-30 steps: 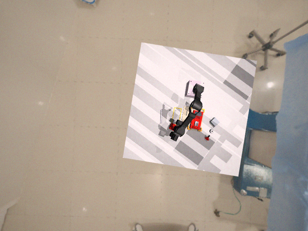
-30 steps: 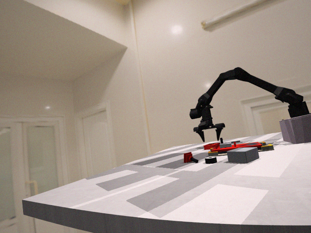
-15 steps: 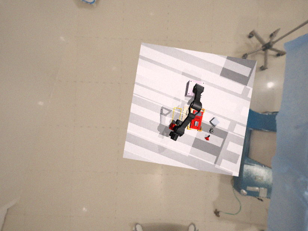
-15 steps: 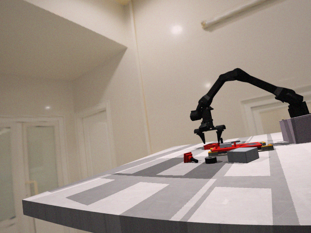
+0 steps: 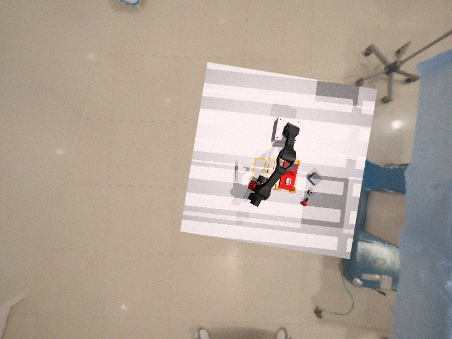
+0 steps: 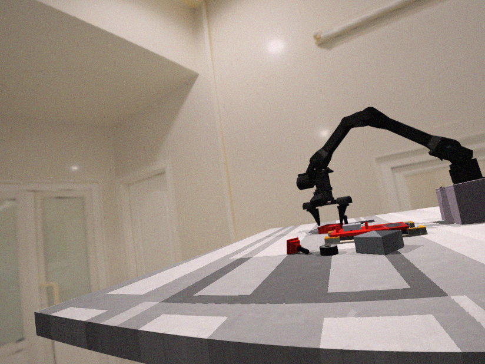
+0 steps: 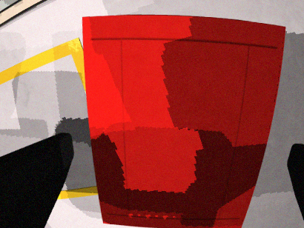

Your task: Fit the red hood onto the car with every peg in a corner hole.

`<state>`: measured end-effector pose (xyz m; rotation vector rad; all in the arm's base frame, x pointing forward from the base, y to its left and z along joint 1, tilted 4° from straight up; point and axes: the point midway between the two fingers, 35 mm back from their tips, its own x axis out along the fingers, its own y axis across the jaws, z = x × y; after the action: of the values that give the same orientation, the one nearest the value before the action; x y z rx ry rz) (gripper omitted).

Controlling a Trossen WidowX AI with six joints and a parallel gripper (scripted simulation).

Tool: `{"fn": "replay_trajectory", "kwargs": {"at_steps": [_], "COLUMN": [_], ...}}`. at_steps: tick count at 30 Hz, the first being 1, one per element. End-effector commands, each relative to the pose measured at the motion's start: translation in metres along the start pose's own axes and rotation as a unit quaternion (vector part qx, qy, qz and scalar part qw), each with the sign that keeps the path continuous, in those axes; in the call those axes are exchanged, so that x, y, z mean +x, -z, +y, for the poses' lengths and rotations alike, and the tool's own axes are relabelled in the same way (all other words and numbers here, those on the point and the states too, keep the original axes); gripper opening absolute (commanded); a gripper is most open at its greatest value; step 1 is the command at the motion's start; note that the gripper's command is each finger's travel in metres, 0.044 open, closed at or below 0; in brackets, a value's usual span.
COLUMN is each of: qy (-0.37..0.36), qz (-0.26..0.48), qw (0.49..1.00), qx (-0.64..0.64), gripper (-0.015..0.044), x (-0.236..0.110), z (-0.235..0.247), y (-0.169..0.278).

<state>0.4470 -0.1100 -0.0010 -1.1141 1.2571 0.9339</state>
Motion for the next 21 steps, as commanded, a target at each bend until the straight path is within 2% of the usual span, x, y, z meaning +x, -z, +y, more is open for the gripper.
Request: {"fn": "replay_trajectory", "kwargs": {"at_steps": [1,21], "qy": [-0.004,-0.004], "qz": [-0.003,-0.003], "qw": [1.0,1.0], "qx": [-0.003,-0.003], "gripper": [0.044,0.044], "x": [0.0056,0.0154], "z": [0.0014,0.0016], "y": [-0.0008,-0.0009]}}
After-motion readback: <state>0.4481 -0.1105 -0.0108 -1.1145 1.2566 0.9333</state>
